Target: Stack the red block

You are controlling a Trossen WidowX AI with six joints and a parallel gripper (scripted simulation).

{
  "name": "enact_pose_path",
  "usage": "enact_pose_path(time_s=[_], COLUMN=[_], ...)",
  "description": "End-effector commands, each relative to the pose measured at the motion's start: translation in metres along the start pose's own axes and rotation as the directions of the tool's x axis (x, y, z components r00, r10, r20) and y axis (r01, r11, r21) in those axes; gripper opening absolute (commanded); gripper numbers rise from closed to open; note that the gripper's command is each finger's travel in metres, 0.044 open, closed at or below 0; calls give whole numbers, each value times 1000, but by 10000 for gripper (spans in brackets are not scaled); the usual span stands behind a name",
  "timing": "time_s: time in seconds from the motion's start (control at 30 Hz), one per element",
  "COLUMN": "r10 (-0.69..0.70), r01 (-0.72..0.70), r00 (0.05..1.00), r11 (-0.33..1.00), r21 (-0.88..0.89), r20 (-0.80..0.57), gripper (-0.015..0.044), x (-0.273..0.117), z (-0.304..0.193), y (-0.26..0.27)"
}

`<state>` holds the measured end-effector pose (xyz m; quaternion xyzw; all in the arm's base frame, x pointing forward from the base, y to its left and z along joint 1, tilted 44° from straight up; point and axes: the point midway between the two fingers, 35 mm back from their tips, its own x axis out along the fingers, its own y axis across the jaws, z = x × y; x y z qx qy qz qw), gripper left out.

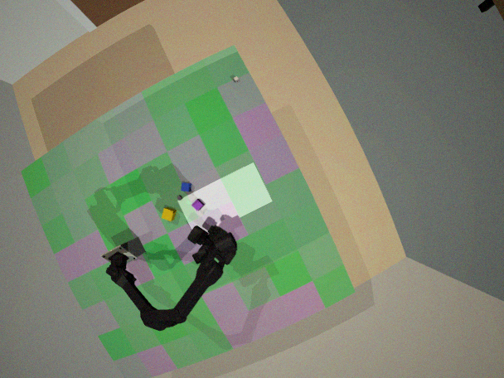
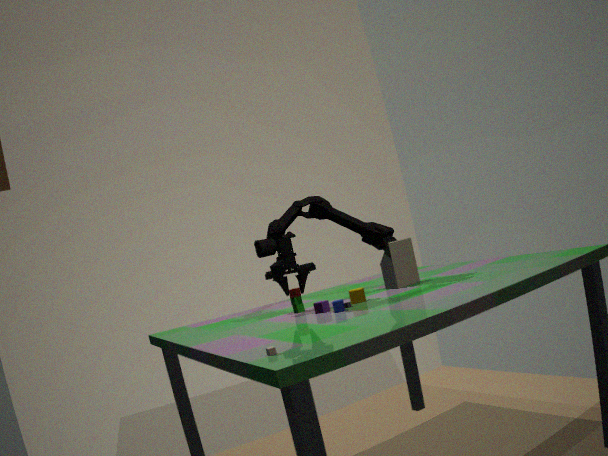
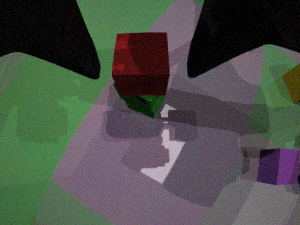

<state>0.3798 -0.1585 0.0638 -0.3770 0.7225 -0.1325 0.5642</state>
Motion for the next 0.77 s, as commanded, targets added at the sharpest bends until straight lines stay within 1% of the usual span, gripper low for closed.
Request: enact_pose_path(time_s=[0.0, 0.07, 0.73], r10=[-1, -1, -1], r01=[1, 1, 1], r00=[1000, 1000, 1000], r11=[1000, 1000, 1000], r21=[-1, -1, -1], r20=[0, 0, 0], gripper=[394, 440, 440], x=[0, 0, 0], z=[0, 0, 0], y=[0, 0, 0])
